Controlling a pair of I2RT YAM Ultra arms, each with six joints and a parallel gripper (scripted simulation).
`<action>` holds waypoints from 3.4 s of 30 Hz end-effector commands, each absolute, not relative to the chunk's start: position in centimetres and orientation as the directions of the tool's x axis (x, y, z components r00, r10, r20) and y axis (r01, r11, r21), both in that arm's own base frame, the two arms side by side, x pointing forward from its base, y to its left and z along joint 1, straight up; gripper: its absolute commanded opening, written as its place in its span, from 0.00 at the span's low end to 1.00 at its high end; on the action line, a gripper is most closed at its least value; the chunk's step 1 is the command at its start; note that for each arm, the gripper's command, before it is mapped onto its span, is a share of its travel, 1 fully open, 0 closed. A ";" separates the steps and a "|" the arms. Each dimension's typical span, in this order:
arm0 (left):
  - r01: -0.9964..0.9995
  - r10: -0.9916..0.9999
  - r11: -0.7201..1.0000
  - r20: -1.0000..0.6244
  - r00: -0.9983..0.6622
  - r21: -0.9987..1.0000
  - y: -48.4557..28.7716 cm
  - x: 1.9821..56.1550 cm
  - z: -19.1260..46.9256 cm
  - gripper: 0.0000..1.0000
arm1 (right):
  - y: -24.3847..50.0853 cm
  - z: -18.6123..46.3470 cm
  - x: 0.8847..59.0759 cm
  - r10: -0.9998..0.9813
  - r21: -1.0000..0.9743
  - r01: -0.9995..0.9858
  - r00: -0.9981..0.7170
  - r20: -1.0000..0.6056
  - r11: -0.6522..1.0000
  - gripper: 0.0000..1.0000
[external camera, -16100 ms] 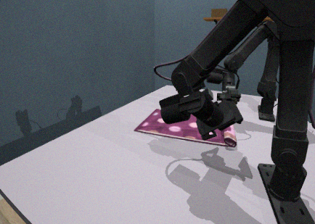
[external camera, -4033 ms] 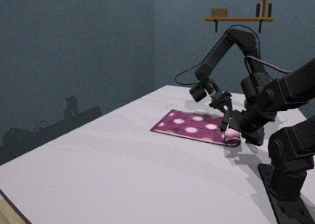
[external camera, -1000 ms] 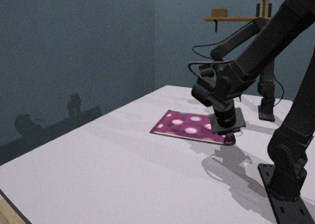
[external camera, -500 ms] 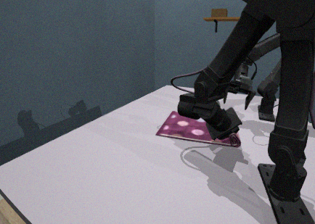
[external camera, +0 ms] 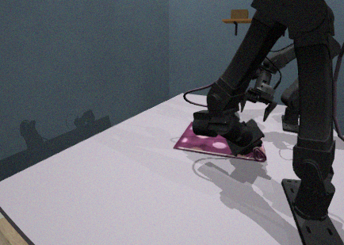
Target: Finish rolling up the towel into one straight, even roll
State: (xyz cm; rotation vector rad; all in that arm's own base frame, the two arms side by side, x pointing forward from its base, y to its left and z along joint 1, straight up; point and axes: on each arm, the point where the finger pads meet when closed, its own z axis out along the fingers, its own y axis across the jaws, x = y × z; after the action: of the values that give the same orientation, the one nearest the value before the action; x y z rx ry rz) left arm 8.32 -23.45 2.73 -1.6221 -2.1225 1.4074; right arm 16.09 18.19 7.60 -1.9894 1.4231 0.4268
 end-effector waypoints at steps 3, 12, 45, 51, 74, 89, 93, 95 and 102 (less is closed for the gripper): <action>0.707 0.807 -0.021 -0.430 -0.405 -0.707 -23.6 8.9 2.5 0.21 | 18.6 8.3 17.1 -0.693 -0.342 -0.913 0.394 -0.604 -0.221 0.98; 0.707 0.807 -0.021 -0.430 -0.405 -0.707 -23.6 8.9 2.5 0.21 | 18.6 4.6 16.5 -0.697 -0.342 -0.915 0.387 -0.604 -0.212 0.98; 0.707 0.807 -0.021 -0.430 -0.405 -0.707 -23.6 8.9 2.5 0.21 | 19.1 2.4 16.5 -0.699 -0.342 -0.916 0.384 -0.604 -0.208 0.33; 0.707 0.807 -0.021 -0.430 -0.405 -0.707 -23.6 8.9 2.5 0.21 | 19.1 2.4 16.5 -0.699 -0.342 -0.916 0.384 -0.604 -0.208 0.29; 0.707 0.807 -0.021 -0.430 -0.405 -0.707 -23.6 8.9 3.2 0.55 | 19.1 2.4 16.5 -0.699 -0.342 -0.916 0.384 -0.604 -0.208 0.22; 0.707 0.807 -0.021 -0.430 -0.405 -0.707 -22.6 9.9 4.8 0.85 | 19.1 2.4 16.5 -0.705 -0.305 -0.929 0.361 -0.610 -0.211 0.22; 0.707 0.807 -0.021 -0.430 -0.405 -0.707 -21.2 11.2 6.0 0.85 | 19.1 2.5 16.5 -0.716 -0.244 -0.945 0.324 -0.618 -0.216 0.22; 0.707 0.807 -0.021 -0.430 -0.405 -0.707 -20.6 11.9 6.6 0.85 | 19.1 2.6 16.5 -0.723 -0.205 -0.954 0.299 -0.622 -0.219 0.22; 0.707 0.807 -0.021 -0.430 -0.405 -0.707 -19.5 12.9 7.6 0.85 | 19.1 2.7 16.5 -0.745 -0.083 -0.971 0.225 -0.627 -0.224 0.22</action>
State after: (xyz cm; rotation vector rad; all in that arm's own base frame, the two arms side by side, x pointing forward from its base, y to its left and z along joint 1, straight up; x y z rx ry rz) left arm 12.81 -20.07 6.52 -1.6169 -2.1818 1.4009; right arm 17.34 19.43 2.87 -2.0201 1.4932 0.5376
